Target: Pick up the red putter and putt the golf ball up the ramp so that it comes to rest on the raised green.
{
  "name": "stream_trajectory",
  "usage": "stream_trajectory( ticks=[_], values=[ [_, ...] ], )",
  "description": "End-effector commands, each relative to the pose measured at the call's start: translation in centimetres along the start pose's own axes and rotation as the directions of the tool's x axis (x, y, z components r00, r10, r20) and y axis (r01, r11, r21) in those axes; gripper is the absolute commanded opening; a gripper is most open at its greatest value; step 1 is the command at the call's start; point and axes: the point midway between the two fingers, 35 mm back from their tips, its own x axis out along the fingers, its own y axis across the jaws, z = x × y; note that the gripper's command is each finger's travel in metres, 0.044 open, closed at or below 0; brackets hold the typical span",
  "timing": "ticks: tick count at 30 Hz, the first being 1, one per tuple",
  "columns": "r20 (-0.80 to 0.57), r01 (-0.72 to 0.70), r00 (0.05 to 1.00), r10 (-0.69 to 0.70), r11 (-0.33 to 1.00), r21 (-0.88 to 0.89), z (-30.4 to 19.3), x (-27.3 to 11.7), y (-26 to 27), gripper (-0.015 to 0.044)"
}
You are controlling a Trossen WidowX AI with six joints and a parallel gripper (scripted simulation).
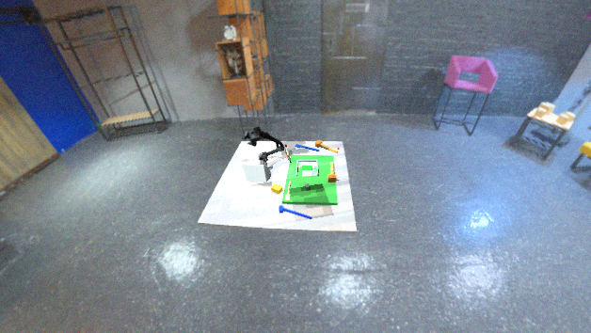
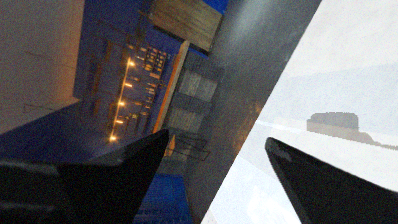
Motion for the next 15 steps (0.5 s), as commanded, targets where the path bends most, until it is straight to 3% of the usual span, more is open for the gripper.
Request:
stream_trajectory(
  ticks=[1, 4, 7, 11, 15],
  values=[
    [-0.01, -0.009, 1.0, 0.009, 1.0, -0.018, -0.2, 0.0, 0.2, 0.0426],
    [-0.156, -0.163, 0.98, 0.126, 0.953, -0.254, -2.9, -0.8, 2.9, 0.044],
    [-0.35, -0.396, 0.905, 0.24, 0.773, -0.496, -6.7, -2.8, 5.7, 0.044],
    [-0.597, -0.671, 0.741, 0.308, 0.354, -0.651, -11.5, -6.9, 8.0, 0.044],
    [-0.801, -0.793, 0.534, 0.271, -0.169, -0.585, -15.9, -12.2, 8.4, 0.044]
  ],
)
